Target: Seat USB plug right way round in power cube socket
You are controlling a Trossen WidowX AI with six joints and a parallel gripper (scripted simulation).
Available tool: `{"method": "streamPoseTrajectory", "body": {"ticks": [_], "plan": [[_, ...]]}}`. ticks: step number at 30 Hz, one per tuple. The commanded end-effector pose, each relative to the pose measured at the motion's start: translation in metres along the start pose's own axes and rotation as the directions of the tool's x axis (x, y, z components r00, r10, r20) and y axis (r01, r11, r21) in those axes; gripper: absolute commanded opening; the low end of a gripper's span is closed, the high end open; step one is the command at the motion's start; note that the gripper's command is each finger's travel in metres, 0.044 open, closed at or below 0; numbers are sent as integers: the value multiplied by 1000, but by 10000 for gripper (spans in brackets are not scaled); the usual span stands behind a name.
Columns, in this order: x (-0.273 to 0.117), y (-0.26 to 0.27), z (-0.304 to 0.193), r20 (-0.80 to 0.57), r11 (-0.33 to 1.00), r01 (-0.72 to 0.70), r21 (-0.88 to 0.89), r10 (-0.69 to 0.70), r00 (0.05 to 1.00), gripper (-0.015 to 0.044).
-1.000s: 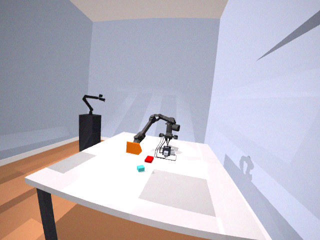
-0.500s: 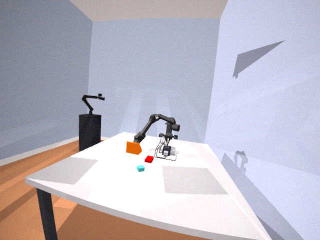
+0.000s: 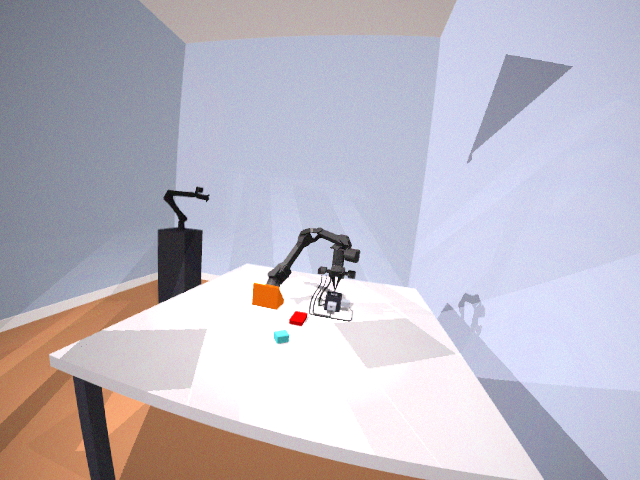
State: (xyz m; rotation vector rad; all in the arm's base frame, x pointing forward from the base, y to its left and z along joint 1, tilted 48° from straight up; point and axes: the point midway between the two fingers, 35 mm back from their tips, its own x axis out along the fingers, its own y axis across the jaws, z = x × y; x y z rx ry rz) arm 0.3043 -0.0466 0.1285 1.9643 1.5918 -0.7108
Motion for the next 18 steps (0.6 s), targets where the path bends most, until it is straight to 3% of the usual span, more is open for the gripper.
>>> {"method": "streamPoseTrajectory", "body": {"ticks": [1,7,11,18], "plan": [[2,0,-1,-3,1000,3,-4,-3,1000,0],[2,0,-1,-3,1000,3,-4,-3,1000,0],[0,0,0,0,1000,0,0,0,1000,95],[0,0,0,0,1000,0,0,0,1000,95]]}}
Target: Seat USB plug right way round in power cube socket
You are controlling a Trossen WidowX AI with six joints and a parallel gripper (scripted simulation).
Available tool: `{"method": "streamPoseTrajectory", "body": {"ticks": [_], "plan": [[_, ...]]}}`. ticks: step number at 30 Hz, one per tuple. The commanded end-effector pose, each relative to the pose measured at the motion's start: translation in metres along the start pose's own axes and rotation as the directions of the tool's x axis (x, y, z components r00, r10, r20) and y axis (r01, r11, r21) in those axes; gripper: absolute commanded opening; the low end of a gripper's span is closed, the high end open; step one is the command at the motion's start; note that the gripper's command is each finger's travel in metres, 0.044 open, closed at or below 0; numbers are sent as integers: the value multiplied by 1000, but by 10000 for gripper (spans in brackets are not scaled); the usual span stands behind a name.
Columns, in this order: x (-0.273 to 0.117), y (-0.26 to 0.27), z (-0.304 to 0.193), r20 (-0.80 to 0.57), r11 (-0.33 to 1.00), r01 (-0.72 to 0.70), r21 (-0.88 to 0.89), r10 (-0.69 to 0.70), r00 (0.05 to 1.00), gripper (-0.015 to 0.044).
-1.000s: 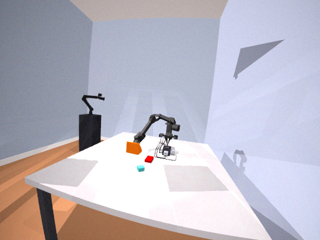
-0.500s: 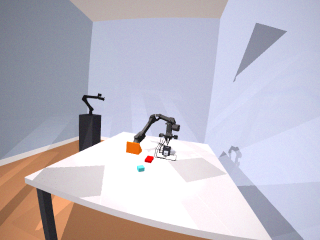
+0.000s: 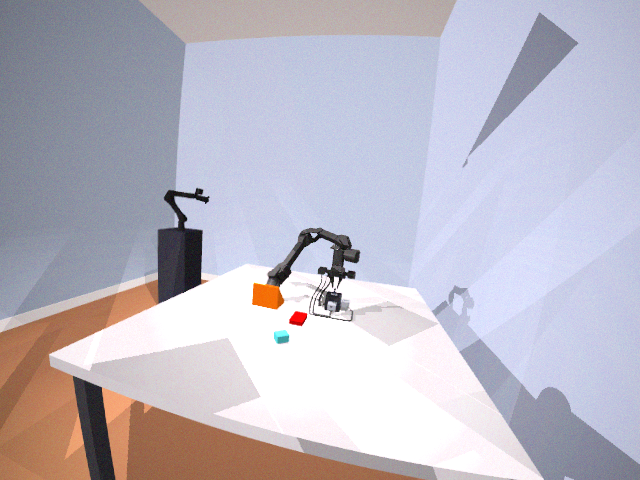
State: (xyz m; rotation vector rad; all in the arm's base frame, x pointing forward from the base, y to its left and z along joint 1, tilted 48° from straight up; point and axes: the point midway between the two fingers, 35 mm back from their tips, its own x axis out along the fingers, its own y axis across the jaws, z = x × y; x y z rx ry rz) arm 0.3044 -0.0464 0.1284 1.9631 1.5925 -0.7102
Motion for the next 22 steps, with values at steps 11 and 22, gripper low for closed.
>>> {"method": "streamPoseTrajectory", "body": {"ticks": [11,22], "plan": [[0,0,0,0,1000,0,0,0,1000,95],[-11,0,0,0,1000,0,0,0,1000,95]]}}
